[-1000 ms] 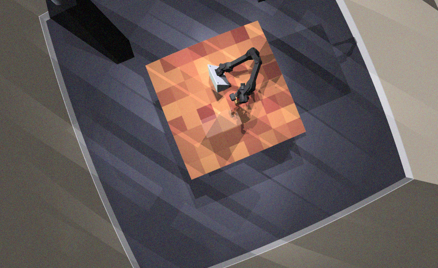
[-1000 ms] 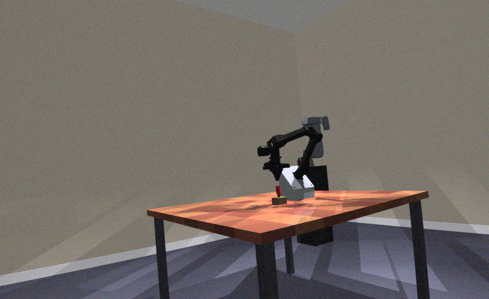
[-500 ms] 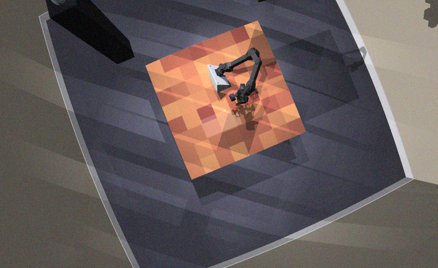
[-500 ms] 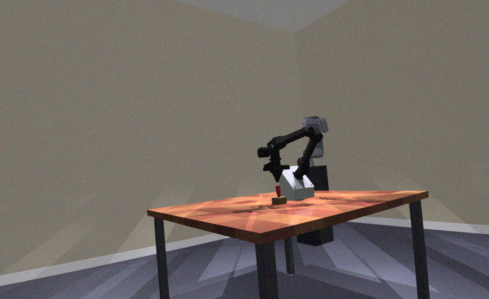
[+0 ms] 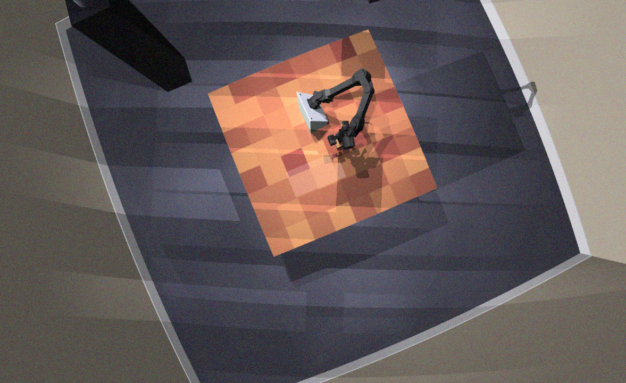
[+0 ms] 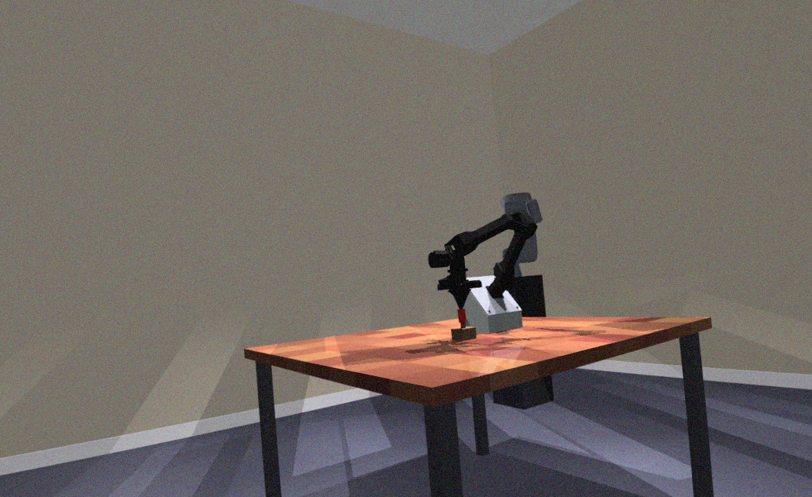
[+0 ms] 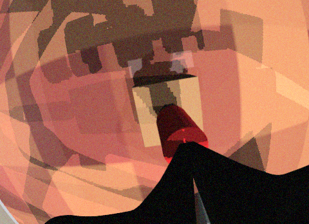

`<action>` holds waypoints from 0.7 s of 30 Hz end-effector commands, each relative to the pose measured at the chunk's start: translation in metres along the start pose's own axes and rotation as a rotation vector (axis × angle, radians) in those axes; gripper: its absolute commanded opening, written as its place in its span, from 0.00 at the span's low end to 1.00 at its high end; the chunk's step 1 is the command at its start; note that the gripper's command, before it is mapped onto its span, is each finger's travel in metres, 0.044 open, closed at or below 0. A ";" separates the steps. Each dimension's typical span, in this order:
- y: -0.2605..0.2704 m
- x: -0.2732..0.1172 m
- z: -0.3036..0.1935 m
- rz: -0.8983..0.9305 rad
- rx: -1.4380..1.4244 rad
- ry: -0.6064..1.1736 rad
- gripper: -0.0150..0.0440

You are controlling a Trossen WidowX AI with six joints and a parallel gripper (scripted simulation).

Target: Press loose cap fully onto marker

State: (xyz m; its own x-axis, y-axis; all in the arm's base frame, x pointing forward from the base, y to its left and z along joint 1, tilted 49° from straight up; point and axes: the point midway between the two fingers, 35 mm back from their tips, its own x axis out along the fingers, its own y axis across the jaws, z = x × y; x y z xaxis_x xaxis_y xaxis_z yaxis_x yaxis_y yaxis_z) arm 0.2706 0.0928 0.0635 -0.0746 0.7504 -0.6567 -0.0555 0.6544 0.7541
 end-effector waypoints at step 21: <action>-0.001 -0.086 0.001 -0.003 0.003 -0.004 0.25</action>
State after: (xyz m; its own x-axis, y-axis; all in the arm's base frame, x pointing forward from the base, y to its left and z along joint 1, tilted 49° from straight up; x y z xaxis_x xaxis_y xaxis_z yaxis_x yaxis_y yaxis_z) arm 0.2805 0.0322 0.1153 -0.0506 0.7480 -0.6617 -0.0520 0.6597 0.7497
